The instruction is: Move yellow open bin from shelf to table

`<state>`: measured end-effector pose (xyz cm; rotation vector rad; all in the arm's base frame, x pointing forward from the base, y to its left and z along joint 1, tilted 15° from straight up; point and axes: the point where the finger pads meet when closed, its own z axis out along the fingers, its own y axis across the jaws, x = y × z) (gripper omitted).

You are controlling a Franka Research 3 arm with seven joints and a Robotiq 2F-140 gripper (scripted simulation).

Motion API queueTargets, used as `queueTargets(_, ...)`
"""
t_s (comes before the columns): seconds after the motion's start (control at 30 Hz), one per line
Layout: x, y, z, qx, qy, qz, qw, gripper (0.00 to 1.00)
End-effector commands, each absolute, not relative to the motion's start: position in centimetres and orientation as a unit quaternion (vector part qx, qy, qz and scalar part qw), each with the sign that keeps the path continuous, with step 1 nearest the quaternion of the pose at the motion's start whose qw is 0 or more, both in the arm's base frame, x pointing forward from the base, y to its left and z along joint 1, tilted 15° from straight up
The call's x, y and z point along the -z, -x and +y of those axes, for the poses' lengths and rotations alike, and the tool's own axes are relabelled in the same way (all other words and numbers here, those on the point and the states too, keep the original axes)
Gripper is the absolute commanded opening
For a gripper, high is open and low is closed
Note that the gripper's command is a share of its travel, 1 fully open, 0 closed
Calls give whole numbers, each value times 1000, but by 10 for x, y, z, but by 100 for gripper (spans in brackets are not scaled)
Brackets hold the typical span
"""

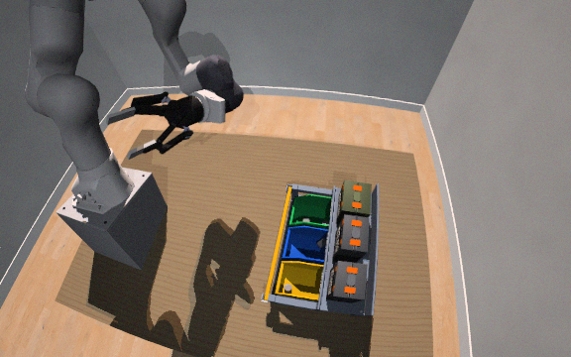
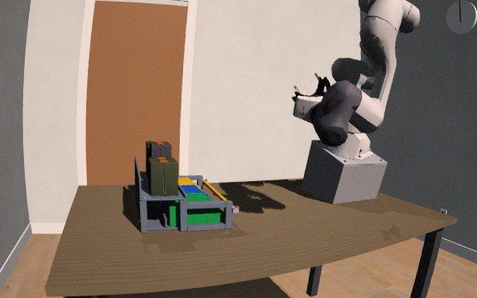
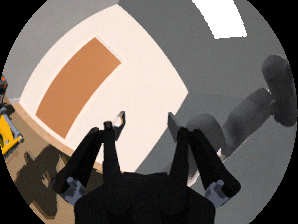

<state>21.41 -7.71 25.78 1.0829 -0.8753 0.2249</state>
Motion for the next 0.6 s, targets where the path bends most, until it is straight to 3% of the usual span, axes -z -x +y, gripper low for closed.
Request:
queueTargets(0.0,-253,-223,-79,-100,-492,-426,753,57)
queueTargets(0.13,-233,-257,-87,-86,-466,-517,713,57)
queueTargets(0.57,-231,-264,-90,-79,-460,-535,704,57)
